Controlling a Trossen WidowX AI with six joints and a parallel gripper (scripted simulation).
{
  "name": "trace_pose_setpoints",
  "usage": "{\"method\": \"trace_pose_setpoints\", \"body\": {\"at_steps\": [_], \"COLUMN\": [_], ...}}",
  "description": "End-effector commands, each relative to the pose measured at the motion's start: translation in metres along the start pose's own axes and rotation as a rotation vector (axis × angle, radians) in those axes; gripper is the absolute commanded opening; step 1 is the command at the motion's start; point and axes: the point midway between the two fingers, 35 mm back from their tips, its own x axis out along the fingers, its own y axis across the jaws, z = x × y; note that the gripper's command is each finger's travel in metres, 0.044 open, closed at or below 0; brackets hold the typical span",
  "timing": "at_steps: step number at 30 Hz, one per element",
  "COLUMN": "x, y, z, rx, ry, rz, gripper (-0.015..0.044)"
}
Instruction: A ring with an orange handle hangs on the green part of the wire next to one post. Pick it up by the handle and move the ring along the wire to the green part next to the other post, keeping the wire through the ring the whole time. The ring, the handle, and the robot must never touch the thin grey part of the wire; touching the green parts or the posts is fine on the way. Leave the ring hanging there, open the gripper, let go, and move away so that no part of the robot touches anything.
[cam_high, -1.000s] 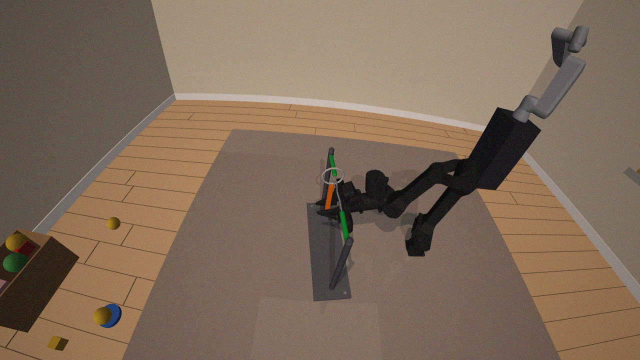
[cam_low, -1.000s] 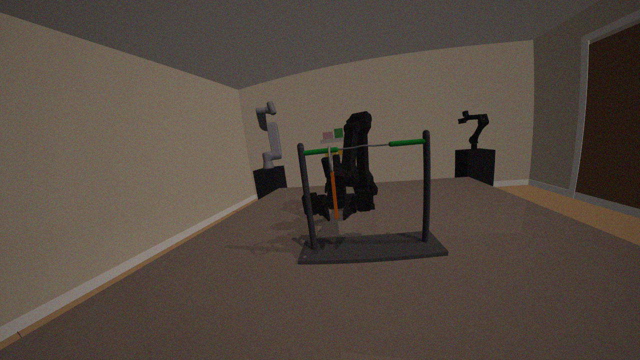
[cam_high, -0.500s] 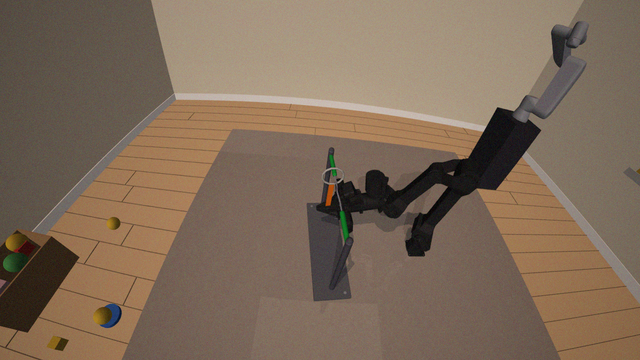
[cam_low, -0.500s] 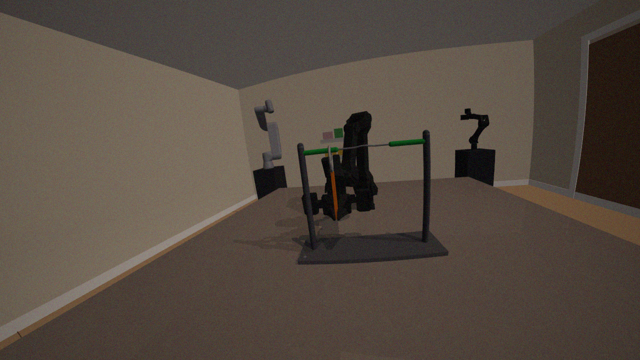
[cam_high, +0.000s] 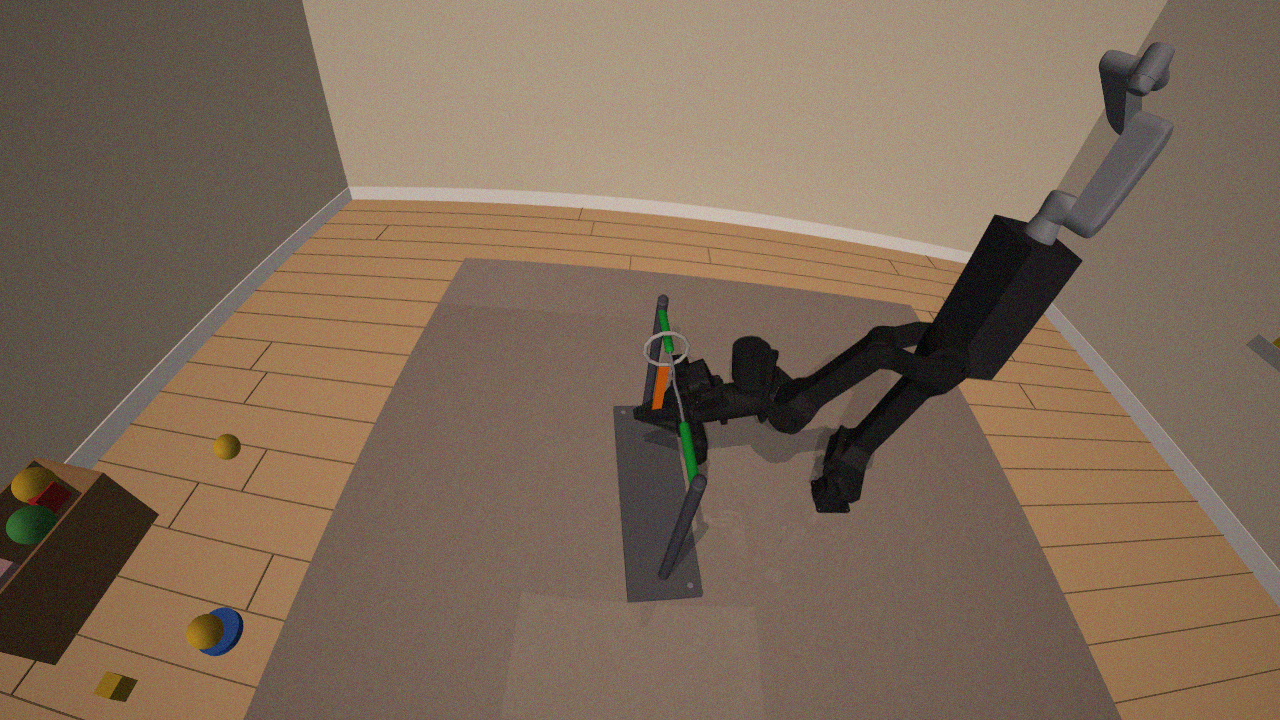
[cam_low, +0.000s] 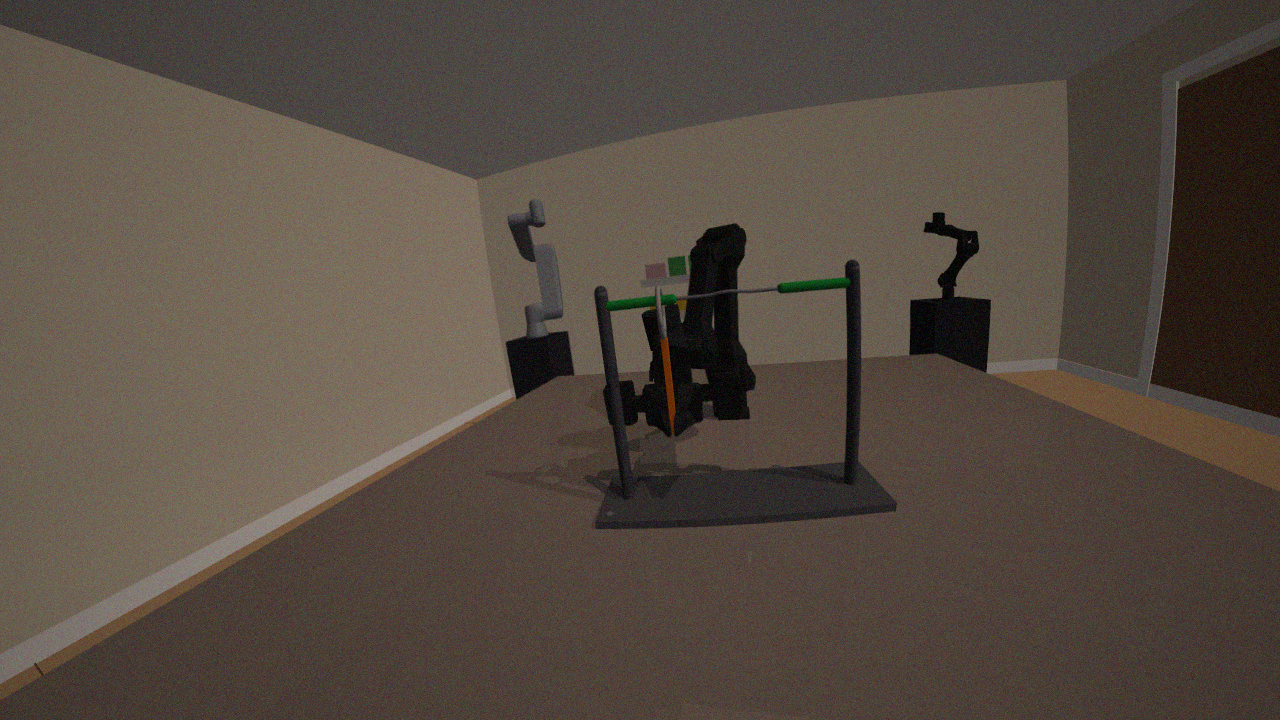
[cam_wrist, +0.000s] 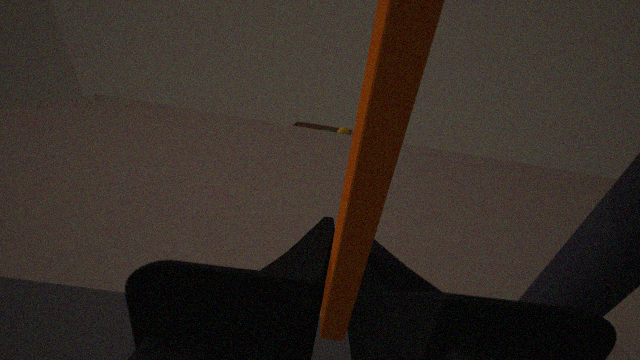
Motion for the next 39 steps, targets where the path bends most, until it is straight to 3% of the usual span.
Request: {"method": "trace_pose_setpoints", "body": {"at_steps": [1, 39], "x": [-0.001, -0.001], "y": [-0.001, 0.019], "z": [0.011, 0.014], "rx": [-0.008, -0.004], "ry": [-0.008, -0.006], "rz": [-0.002, 0.002], "gripper": [-0.0150, -0.0150]}}
